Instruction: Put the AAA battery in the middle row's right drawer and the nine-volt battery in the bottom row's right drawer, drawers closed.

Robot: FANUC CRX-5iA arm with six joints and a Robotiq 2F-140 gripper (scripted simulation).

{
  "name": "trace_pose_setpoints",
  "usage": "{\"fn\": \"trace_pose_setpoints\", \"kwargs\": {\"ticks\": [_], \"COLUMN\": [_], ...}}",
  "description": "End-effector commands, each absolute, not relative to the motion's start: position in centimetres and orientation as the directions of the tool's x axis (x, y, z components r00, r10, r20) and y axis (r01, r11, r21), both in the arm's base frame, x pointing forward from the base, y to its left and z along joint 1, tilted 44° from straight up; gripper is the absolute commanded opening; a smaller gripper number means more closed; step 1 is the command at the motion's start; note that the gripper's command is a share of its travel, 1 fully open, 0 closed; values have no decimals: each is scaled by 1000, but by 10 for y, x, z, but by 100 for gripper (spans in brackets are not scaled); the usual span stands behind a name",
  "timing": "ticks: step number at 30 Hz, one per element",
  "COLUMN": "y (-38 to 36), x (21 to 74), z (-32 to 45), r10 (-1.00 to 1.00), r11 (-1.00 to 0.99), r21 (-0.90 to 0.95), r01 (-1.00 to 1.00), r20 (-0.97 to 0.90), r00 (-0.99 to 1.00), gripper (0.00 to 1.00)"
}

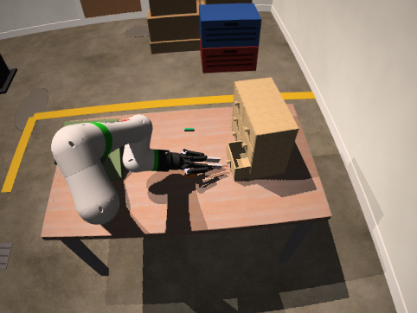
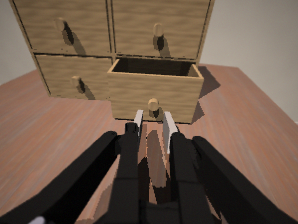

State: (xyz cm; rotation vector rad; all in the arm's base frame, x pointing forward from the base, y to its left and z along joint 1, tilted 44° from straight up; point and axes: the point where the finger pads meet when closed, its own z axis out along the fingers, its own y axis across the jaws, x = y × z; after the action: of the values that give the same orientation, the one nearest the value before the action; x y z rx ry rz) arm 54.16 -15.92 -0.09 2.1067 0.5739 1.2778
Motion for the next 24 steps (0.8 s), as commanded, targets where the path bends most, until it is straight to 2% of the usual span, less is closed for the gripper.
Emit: {"fn": "trace_pose_setpoints", "kwargs": {"ticks": [1,12,24], "y": [-158,-147,-98], "x": [532,526,500], "z": [1,12,66], "r10": [633,634,633], "r11": [-725,-725,-725], "r21": [686,686,686], "r01": [53,53,53], "r20": [635,635,635], "r00": [442,442,442], "gripper": [20,20,20]}}
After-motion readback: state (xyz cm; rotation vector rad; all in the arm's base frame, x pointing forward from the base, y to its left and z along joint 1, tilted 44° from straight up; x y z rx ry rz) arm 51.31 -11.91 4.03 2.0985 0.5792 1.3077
